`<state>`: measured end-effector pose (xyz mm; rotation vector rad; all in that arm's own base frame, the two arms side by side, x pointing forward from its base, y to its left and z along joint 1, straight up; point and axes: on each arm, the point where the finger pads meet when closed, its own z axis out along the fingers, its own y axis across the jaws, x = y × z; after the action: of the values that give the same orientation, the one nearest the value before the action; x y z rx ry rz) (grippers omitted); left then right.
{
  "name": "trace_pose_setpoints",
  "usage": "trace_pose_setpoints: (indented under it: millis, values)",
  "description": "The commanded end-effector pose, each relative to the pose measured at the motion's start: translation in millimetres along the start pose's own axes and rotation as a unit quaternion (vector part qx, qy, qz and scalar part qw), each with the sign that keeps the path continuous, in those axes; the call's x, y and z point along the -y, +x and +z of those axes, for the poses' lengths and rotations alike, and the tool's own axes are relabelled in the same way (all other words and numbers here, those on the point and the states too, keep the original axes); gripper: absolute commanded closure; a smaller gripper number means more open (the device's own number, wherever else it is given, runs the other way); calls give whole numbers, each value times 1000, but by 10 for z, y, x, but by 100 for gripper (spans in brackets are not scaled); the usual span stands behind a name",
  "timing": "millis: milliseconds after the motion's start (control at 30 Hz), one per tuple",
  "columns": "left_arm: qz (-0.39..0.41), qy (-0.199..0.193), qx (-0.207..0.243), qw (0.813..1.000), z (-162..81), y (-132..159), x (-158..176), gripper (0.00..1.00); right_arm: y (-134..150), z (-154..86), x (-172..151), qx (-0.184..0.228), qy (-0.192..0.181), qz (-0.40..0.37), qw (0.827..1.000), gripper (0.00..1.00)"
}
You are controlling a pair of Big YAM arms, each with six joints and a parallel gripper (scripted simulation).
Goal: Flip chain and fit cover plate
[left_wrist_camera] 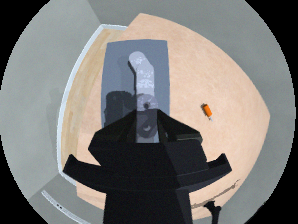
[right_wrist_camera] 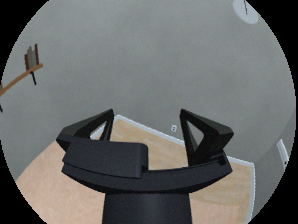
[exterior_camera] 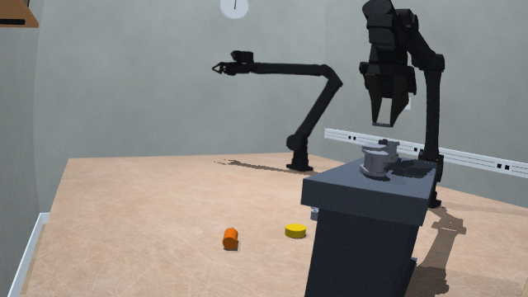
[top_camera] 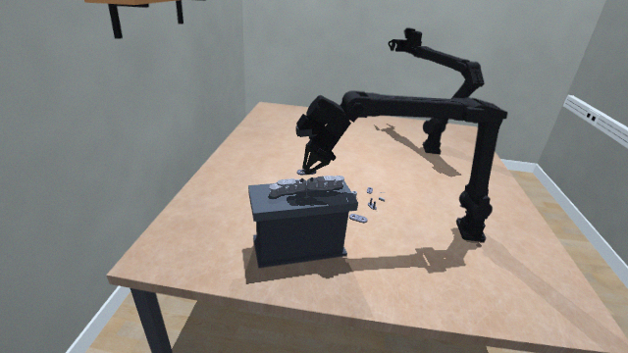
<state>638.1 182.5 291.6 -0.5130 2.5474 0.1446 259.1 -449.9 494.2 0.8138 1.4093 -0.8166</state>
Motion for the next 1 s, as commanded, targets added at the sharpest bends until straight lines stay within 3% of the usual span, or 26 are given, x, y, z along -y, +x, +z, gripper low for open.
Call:
trace_pose_setpoints:
  millis: [0, 200, 233, 367, 767, 800, 867, 967]
  values:
    - [-4, -1, 7, 1000, 119, -55, -31, 79, -441, 20, -42, 32, -3, 0, 999, 0]
    - [-6, -2, 14, 1000, 9, -28, -65, 79, -441, 20, -42, 32, -3, 0, 999, 0]
    - [-4, 2, 26, 1000, -104, -155, -16, 79, -441, 20, -42, 32, -3, 0, 999, 0]
    - [-6, -1, 13, 1000, 45, -5, -54, 79, -441, 20, -42, 32, -3, 0, 999, 0]
    - [-8, 0, 25, 1000, -55, -13, -72, 79, -441, 20, -42, 32, -3, 0, 999, 0]
    - [-6, 2, 32, 999, -34, -123, -29, 79, -441, 20, -42, 32, -3, 0, 999, 0]
    - [-8, -2, 17, 1000, 60, 38, -76, 79, -441, 20, -42, 32, -3, 0, 999, 0]
    - [-10, -1, 24, 1000, -33, 16, -84, 79, -441, 20, -42, 32, -3, 0, 999, 0]
